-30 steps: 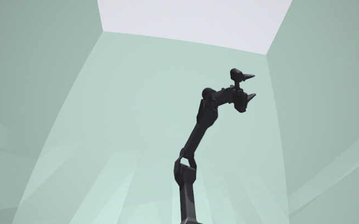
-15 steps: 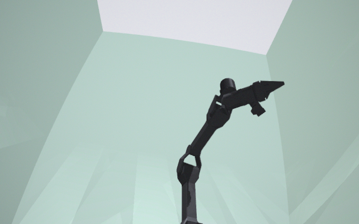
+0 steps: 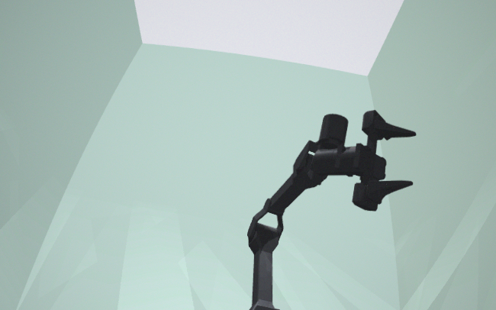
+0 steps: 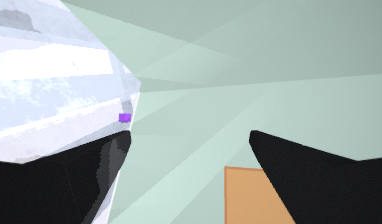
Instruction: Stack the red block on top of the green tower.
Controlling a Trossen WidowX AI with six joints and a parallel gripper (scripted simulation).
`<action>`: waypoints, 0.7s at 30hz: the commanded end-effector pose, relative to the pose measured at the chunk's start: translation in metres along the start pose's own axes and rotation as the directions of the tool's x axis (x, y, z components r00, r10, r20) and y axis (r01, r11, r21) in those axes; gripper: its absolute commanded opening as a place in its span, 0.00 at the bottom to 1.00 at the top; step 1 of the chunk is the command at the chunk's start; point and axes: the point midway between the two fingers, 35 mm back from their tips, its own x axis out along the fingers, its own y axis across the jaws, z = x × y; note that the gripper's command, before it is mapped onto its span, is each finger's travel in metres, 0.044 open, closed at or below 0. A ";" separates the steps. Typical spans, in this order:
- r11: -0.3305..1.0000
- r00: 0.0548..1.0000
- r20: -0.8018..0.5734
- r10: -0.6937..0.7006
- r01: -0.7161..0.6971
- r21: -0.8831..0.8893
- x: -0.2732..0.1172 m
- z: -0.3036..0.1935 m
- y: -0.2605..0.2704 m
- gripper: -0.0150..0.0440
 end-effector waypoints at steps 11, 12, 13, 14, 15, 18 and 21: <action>0.618 0.884 -0.172 0.434 -0.153 0.771 0.017 -0.066 0.159 1.00; 0.568 0.867 -0.179 0.466 -0.138 0.811 0.016 -0.069 0.172 1.00; 0.518 0.848 -0.185 0.497 -0.119 0.847 0.014 -0.072 0.184 1.00; 0.467 0.828 -0.191 0.528 -0.096 0.879 0.011 -0.075 0.196 1.00; 0.417 0.806 -0.195 0.558 -0.069 0.906 0.009 -0.078 0.208 1.00; 0.270 0.736 -0.205 0.645 0.031 0.962 -0.002 -0.085 0.244 1.00; 0.137 0.656 -0.207 0.726 0.157 0.978 -0.018 -0.089 0.280 1.00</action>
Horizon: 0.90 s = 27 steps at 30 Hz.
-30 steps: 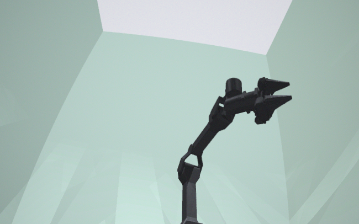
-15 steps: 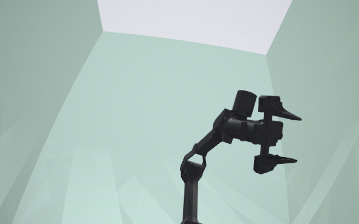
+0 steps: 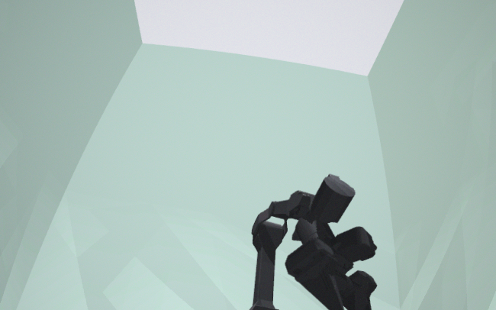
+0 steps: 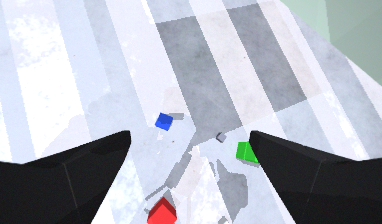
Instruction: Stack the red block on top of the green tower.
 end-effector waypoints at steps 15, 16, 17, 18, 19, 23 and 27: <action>0.704 0.865 -0.489 0.110 0.280 0.653 0.030 -0.165 0.033 1.00; 0.704 0.865 -0.489 0.110 0.280 0.653 0.030 -0.165 0.033 1.00; 0.704 0.865 -0.489 0.110 0.280 0.653 0.030 -0.164 0.033 1.00; 0.704 0.865 -0.489 0.110 0.280 0.653 0.031 -0.162 0.033 1.00; 0.704 0.865 -0.489 0.110 0.280 0.653 0.032 -0.162 0.033 1.00; 0.704 0.865 -0.489 0.110 0.280 0.653 0.038 -0.165 0.033 1.00; 0.704 0.865 -0.489 0.110 0.280 0.653 0.061 -0.177 0.035 1.00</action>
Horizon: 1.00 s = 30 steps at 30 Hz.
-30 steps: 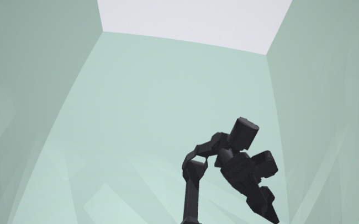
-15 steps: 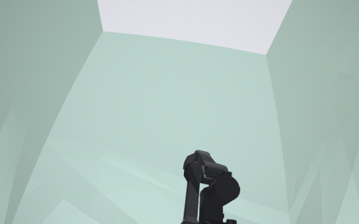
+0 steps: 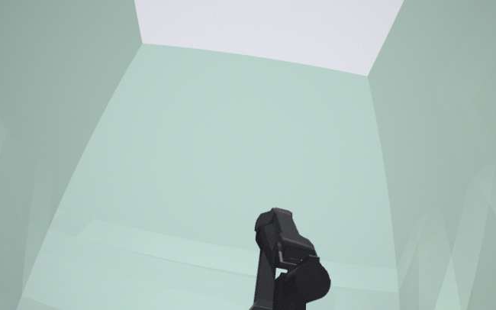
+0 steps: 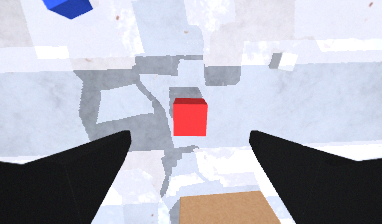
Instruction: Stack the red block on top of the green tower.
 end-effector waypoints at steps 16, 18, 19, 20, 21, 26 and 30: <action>1.000 1.000 -0.022 -0.007 0.007 0.005 0.048 -0.005 0.000 1.00; 1.000 1.000 -0.022 -0.007 0.007 0.005 0.051 -0.005 0.000 1.00; 1.000 1.000 -0.022 -0.007 0.007 0.005 0.053 -0.005 0.000 1.00; 1.000 1.000 -0.022 -0.007 0.007 0.005 0.054 -0.005 0.000 1.00; 1.000 1.000 -0.022 -0.007 0.007 0.005 0.056 -0.005 0.000 1.00; 1.000 1.000 -0.023 -0.007 0.007 0.005 0.064 -0.006 -0.001 1.00; 1.000 1.000 -0.023 -0.007 0.007 0.005 0.071 -0.006 -0.001 1.00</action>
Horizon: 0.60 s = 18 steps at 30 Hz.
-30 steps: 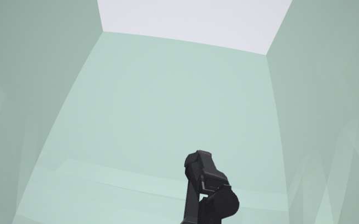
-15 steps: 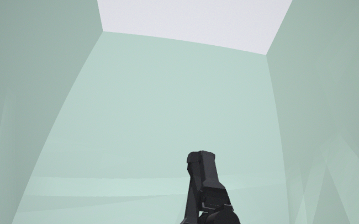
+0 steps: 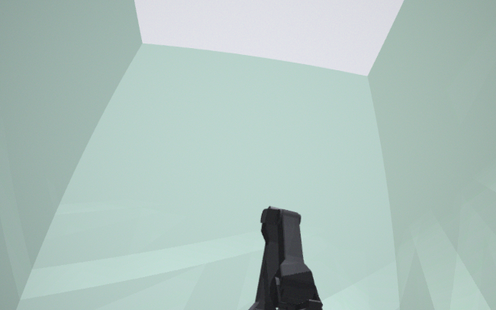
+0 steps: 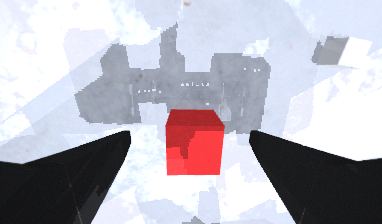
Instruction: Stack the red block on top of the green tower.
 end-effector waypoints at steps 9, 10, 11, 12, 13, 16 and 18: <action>1.000 1.000 -0.009 -0.004 0.004 0.004 0.015 -0.005 -0.001 1.00; 1.000 1.000 -0.009 -0.004 0.004 0.004 0.015 -0.005 -0.001 1.00; 1.000 1.000 -0.009 -0.004 0.004 0.004 0.015 -0.005 -0.001 1.00; 1.000 1.000 -0.009 -0.004 0.004 0.004 0.015 -0.005 -0.001 1.00; 1.000 1.000 -0.009 -0.004 0.004 0.004 0.015 -0.005 -0.001 1.00; 1.000 1.000 -0.009 -0.004 0.004 0.004 0.015 -0.005 -0.001 1.00; 1.000 1.000 -0.009 -0.004 0.004 0.004 0.015 -0.005 -0.001 1.00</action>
